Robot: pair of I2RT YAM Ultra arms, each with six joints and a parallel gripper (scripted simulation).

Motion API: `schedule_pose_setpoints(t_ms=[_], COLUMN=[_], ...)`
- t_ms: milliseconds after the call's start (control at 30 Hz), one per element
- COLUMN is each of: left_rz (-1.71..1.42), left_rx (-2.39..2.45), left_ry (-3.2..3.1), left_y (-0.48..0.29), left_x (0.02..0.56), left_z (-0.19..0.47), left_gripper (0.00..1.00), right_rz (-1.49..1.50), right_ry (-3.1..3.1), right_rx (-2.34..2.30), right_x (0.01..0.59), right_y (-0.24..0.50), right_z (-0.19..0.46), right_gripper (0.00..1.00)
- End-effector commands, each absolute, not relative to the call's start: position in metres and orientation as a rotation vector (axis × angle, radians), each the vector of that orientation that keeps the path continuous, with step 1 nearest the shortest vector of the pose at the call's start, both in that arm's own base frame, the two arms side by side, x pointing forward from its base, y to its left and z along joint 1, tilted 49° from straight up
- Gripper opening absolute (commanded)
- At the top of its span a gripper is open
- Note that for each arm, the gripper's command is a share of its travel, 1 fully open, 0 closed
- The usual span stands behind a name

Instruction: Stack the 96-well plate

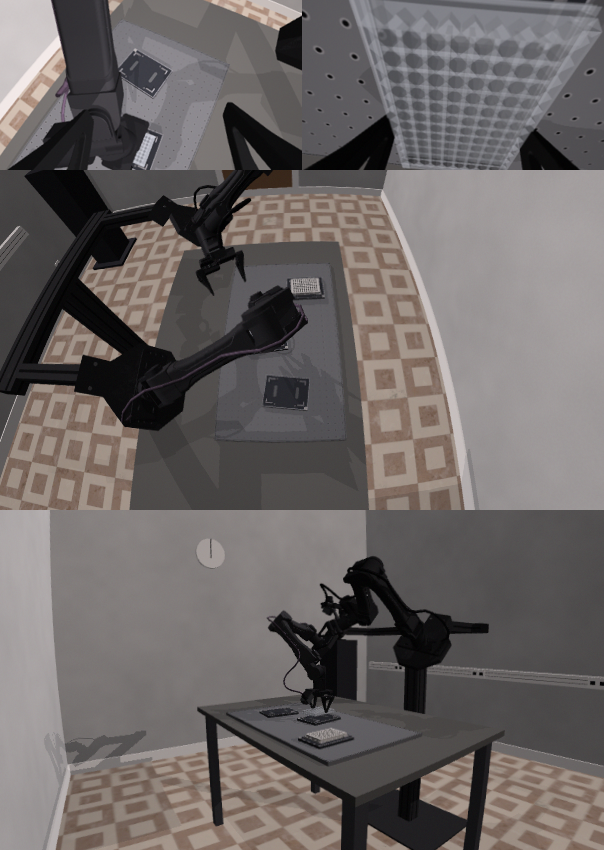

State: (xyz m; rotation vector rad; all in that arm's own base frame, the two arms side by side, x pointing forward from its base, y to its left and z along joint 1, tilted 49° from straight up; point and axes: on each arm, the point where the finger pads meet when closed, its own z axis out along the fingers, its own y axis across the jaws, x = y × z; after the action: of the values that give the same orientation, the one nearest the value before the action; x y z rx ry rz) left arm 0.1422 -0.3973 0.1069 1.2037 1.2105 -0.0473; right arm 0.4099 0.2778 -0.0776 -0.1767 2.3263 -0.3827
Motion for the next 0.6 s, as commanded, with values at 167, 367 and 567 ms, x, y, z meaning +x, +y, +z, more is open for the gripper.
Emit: schedule_pose_setpoints(t_ms=[167, 367, 567], left_rz=[-0.068, -0.068, -0.068], left_rx=[1.186, 1.186, 1.186], left_ry=[1.198, 1.198, 1.198], left_y=[-0.4066, -0.4066, -0.4066], left_x=[0.1404, 0.1404, 0.1404], left_z=[0.1146, 0.1146, 0.1146], left_gripper=[1.0, 1.0, 1.0], right_rz=[-0.352, -0.364, -0.335], right_ry=[2.307, 2.315, 2.307], right_rx=[-0.219, -0.182, -0.199], right_x=[0.4105, 0.4135, 0.4168], right_y=[0.2916, 0.2921, 0.2939], right_z=[-0.0819, -0.0782, -0.0802], right_gripper=[0.79, 0.79, 0.79])
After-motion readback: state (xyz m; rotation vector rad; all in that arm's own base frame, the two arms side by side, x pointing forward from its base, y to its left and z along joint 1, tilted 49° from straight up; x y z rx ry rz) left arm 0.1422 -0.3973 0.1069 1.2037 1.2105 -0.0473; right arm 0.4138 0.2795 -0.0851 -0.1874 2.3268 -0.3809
